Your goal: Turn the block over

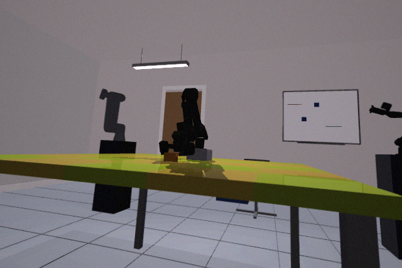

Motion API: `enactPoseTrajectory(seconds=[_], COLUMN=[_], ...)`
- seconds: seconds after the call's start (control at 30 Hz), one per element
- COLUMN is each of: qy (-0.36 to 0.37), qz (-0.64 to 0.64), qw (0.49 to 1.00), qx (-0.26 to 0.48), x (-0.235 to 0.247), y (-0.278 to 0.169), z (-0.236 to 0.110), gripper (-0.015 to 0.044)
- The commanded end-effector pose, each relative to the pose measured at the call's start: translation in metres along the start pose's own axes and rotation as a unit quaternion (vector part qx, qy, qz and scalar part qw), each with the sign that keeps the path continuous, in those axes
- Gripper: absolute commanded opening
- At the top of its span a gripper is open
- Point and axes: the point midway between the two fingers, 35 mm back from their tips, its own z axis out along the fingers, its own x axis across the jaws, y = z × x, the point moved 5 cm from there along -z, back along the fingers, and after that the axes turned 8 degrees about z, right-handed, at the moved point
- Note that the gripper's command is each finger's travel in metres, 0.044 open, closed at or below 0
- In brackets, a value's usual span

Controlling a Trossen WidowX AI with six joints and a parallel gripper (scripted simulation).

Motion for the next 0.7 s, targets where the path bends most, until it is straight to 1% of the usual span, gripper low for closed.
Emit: enactPoseTrajectory(seconds=[0.0, 0.57, 0.67], qy=[0.002, 0.002, -0.003], qz=[0.003, 0.003, 0.003], qw=[1.000, 1.000, 1.000], qx=[0.000, 0.000, 0.022], x=[0.0005, 0.0005, -0.0010], y=[0.0001, 0.0001, 0.0035], z=[-0.0002, -0.0002, 0.0067], gripper=[0.0440, 0.0440, 0.0440])
